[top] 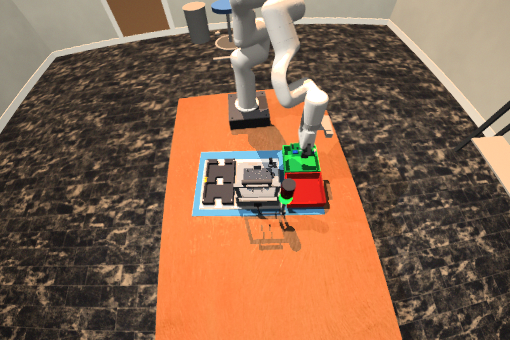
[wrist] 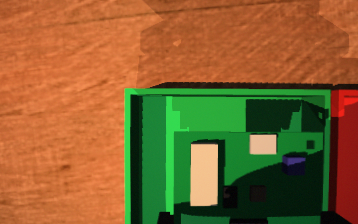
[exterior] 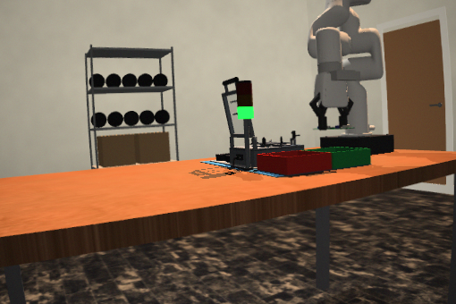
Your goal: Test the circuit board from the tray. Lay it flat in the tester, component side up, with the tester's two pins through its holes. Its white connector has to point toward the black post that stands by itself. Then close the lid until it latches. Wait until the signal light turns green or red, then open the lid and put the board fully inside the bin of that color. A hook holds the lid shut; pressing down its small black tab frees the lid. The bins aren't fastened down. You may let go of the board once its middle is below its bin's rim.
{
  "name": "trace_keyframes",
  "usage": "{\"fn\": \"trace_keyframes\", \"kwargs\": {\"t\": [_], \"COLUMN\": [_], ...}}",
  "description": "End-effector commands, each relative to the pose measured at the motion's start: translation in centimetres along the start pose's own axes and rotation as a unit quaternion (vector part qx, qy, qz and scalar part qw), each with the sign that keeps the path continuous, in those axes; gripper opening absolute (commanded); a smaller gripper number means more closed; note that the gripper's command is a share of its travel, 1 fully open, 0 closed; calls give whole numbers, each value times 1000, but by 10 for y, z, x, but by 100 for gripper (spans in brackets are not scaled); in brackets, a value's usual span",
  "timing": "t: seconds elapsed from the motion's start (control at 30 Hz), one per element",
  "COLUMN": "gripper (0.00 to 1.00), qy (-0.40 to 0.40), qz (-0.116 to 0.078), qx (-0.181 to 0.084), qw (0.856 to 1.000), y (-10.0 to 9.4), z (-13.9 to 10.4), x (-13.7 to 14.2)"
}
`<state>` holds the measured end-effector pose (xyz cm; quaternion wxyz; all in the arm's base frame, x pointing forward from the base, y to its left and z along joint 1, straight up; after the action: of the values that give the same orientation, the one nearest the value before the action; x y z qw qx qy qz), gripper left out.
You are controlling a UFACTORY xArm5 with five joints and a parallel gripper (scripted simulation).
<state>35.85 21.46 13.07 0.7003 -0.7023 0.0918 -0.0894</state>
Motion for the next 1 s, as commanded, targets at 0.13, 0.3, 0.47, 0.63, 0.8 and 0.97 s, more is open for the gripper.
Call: {"fn": "trace_keyframes", "kwargs": {"t": [0.13, 0.3, 0.47, 0.63, 0.8, 0.97], "gripper": [79, 79, 79, 79, 79, 79], "qy": [0, 0, 0, 0, 0, 0], "qz": [-1, -1, -1, -1, -1, -1], "qx": [1, 1, 1, 1, 1, 1], "qw": [1000, 1000, 1000, 1000, 1000, 1000], "y": [6, 17, 32, 42, 58, 72], "z": [1, 1, 1, 1, 1, 2], "x": [1, 1, 1, 1, 1, 1]}}
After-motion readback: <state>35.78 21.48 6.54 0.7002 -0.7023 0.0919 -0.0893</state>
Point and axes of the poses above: the point where the finger pads meet when closed, its own y axis out along the fingers, its own x axis across the jaws, z = x × y, the point moved 8 cm from there along -y, back along the fingers, and after that the axes turned 9 degrees about y, right-handed, at the moved point
